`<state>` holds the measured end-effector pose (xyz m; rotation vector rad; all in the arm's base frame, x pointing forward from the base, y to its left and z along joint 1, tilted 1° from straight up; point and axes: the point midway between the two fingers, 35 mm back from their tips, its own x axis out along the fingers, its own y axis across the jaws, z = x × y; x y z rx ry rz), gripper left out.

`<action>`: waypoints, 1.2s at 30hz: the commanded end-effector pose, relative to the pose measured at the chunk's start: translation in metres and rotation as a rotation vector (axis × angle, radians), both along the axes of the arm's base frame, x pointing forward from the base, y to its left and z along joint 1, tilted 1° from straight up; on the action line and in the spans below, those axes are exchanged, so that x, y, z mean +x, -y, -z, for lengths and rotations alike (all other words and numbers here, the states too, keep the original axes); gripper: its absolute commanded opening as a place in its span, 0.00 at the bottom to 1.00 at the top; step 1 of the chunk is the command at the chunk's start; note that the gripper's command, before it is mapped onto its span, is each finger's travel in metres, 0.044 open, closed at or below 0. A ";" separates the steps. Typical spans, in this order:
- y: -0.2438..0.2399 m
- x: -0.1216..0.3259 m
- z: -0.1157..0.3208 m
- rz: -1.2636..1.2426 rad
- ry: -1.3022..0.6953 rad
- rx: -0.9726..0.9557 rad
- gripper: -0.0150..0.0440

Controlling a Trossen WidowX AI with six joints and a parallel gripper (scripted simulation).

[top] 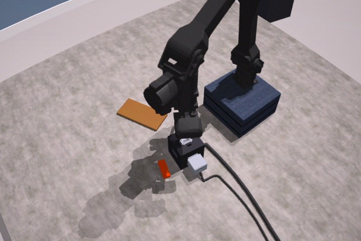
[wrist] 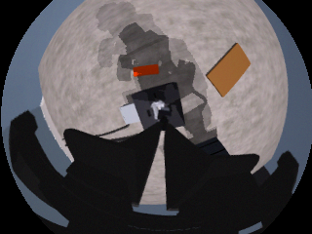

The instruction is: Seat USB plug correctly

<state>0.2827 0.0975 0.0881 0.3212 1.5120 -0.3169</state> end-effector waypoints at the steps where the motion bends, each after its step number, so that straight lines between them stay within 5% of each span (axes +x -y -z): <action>1: 0.000 0.000 0.000 0.101 -0.001 0.003 0.25; 36: 0.000 0.000 0.000 1.016 0.003 0.034 0.25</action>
